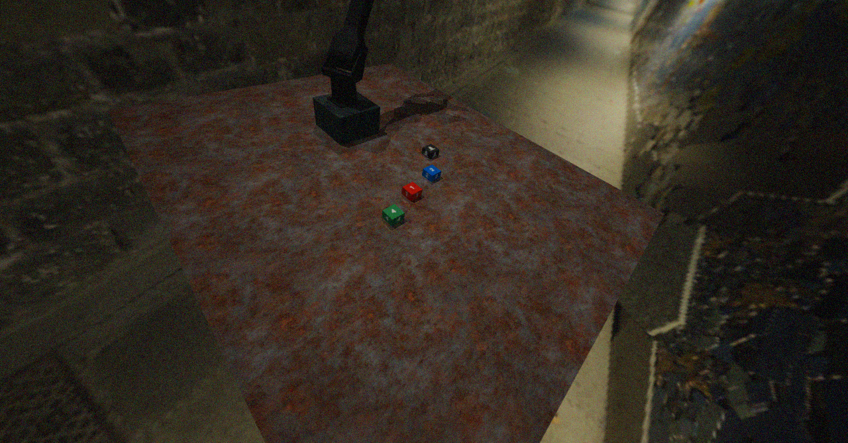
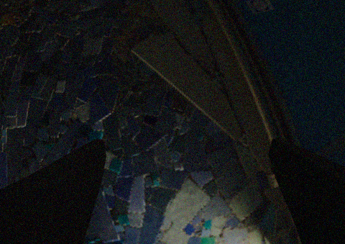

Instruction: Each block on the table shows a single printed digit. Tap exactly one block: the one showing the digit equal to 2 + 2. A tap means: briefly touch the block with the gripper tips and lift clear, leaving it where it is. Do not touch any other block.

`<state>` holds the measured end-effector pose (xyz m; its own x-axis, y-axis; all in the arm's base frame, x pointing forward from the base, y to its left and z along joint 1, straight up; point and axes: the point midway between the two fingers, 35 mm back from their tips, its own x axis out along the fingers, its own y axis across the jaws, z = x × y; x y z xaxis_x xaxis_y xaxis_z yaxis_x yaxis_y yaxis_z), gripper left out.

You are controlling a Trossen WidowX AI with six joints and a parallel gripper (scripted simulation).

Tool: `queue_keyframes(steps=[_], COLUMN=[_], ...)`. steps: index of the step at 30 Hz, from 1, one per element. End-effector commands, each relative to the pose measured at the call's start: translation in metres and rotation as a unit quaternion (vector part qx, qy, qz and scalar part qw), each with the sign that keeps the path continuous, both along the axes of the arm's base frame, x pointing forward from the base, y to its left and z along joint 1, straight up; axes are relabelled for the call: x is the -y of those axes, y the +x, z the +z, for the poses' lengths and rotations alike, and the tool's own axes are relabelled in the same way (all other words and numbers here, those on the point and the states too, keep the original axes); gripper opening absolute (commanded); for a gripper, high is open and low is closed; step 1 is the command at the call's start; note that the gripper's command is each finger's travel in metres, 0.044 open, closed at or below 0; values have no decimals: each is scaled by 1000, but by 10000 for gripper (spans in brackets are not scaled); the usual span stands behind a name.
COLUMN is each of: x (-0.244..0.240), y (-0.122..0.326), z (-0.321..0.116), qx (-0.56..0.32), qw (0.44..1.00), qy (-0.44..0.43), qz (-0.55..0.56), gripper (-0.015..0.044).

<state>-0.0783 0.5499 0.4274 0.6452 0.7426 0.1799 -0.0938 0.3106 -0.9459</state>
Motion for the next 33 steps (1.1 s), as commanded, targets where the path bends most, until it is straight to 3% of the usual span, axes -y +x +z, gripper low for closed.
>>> queue_keyframes(steps=[1, 9, 17, 26, 33], x=[-1, -12, 24, 119, 226], y=[4, 133, 273, 394, 451], z=[-1, -42, -102, -175, -232], qx=[-1, -56, -159, -315, -457], qw=[1000, 997, 979, 923, 835], qy=[-1, -33, -75, -93, -70], qz=[-1, -35, -99, -200, -300], gripper=[400, 400, 400, 400, 400])
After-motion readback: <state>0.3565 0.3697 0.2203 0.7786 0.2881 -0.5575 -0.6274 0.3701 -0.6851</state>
